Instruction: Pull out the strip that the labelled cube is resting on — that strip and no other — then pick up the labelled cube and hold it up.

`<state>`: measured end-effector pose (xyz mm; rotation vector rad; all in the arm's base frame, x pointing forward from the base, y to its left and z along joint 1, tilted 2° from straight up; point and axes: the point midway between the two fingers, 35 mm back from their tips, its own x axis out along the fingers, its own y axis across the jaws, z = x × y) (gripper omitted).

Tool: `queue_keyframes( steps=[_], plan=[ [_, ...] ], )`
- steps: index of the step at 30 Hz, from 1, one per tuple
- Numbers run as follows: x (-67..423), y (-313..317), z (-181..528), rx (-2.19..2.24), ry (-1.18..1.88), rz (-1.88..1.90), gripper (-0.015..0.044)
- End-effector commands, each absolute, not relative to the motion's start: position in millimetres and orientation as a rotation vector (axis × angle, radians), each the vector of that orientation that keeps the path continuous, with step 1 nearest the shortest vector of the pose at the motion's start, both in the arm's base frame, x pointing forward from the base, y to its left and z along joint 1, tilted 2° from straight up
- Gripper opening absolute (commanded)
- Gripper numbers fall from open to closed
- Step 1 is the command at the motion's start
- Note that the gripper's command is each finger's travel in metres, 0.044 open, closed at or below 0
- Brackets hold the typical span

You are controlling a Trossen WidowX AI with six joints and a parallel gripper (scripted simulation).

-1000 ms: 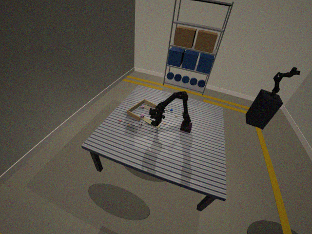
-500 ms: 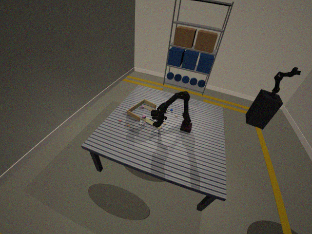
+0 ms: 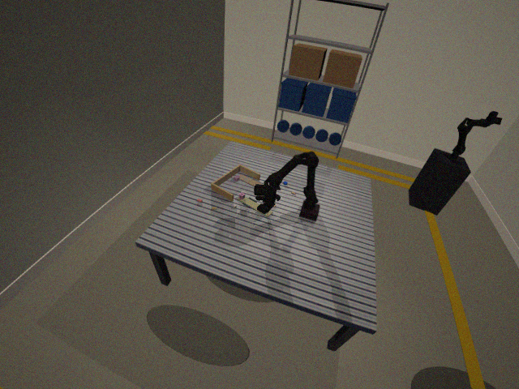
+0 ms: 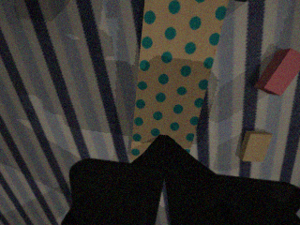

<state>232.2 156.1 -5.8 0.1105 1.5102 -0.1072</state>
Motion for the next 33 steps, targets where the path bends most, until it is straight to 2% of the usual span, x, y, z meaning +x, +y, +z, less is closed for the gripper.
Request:
queue_keyframes(
  steps=[1,14,19,23,33],
  plan=[
    [220,154,-11,0.098,1.531,-0.115,0.0],
    [204,157,-12,0.098,1.532,-0.115,0.0],
    [212,161,33,0.099,1.53,-0.114,0.0],
    [212,161,35,0.098,1.531,-0.115,0.0],
    [256,154,39,0.113,1.527,-0.13,0.0263]
  ],
)
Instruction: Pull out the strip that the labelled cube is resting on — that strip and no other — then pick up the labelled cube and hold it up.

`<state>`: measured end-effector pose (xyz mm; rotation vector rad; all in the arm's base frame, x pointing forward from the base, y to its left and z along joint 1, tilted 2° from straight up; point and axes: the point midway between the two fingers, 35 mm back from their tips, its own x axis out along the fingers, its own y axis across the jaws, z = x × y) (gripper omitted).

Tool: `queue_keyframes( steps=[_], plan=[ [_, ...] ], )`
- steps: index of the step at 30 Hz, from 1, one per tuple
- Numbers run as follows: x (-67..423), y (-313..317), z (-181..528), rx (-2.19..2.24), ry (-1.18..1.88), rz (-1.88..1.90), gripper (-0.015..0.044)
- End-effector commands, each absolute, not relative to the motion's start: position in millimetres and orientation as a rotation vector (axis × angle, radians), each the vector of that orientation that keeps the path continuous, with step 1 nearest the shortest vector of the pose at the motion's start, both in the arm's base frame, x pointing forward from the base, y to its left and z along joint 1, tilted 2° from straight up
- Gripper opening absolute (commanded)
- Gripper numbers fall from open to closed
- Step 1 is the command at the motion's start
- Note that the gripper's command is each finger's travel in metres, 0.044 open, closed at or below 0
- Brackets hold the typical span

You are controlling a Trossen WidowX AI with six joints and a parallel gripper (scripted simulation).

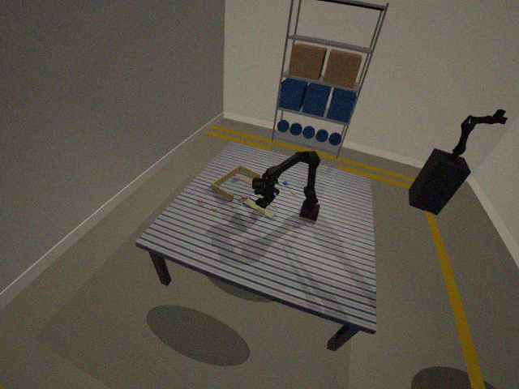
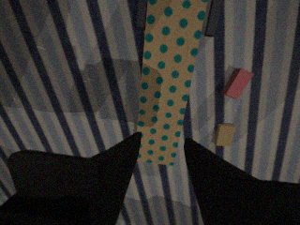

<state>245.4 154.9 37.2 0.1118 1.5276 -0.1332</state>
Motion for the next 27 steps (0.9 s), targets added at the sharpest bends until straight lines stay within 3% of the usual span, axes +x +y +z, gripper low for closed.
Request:
queue_keyframes(
  steps=[1,7,27],
  plan=[
    [260,153,40,0.113,1.527,-0.13,0.0289],
    [284,149,43,0.113,1.525,-0.13,0.044],
    [362,134,56,0.112,1.519,-0.13,0.044]
  ],
)
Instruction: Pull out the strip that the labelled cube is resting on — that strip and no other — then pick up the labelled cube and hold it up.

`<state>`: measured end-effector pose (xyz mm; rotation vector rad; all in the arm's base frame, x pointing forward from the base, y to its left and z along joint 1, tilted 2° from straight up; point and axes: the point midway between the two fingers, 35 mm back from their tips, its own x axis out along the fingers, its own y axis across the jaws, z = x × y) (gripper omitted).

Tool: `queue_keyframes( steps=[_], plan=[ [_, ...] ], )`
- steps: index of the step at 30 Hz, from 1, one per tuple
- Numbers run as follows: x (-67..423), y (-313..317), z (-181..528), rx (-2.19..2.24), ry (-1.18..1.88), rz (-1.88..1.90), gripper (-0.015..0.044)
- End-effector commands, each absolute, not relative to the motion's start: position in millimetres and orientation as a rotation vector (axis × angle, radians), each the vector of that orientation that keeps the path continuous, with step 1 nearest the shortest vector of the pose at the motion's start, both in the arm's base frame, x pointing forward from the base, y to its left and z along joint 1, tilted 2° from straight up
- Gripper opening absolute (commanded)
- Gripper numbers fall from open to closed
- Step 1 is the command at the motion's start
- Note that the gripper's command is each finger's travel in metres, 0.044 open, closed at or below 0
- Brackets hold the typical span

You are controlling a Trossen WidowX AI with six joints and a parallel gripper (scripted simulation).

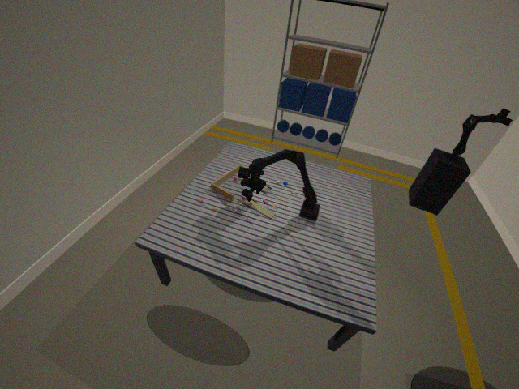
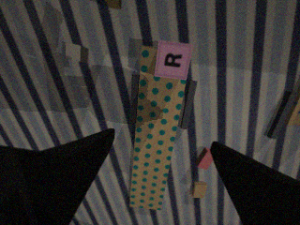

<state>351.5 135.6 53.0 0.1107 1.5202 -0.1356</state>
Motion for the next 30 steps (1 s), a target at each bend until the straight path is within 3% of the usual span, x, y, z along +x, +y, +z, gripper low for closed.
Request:
queue_keyframes(
  steps=[1,15,22,30],
  plan=[
    [366,134,56,0.112,1.519,-0.13,0.044],
    [418,124,67,0.112,1.515,-0.131,0.044],
    [419,124,59,0.112,1.515,-0.131,0.0256],
    [420,124,45,0.112,1.515,-0.131,0.025]
  ],
)
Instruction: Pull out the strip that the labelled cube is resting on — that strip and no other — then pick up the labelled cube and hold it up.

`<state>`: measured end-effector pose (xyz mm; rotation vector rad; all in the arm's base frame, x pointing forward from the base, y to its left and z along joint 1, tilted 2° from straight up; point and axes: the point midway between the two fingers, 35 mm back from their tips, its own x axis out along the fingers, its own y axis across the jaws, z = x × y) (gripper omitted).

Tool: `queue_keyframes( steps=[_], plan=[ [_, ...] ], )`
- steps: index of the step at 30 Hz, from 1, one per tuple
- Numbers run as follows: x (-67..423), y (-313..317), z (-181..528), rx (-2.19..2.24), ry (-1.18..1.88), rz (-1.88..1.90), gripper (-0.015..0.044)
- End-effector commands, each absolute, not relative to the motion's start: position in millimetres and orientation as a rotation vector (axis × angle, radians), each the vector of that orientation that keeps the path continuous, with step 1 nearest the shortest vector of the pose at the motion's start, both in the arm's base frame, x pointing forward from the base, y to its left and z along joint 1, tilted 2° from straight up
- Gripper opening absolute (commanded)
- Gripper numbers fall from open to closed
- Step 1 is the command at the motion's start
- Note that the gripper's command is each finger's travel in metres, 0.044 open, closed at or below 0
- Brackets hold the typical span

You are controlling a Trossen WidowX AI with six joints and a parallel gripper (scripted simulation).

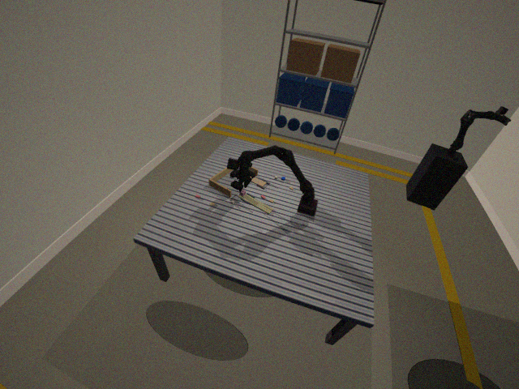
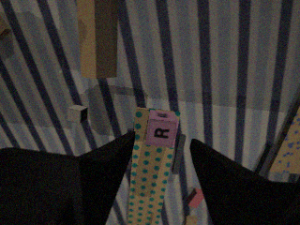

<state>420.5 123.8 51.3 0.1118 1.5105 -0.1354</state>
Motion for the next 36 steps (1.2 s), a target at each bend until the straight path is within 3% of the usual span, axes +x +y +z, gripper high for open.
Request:
queue_keyframes(
  steps=[1,23,27,33,36],
  plan=[
    [420,124,44,0.112,1.515,-0.131,0.025],
    [421,124,12,0.112,1.515,-0.131,0.025],
    [422,123,15,0.111,1.513,-0.136,0.0145],
    [422,123,15,0.111,1.513,-0.136,0.0105],
    [421,123,15,0.111,1.513,-0.136,0.0026]
  ],
)
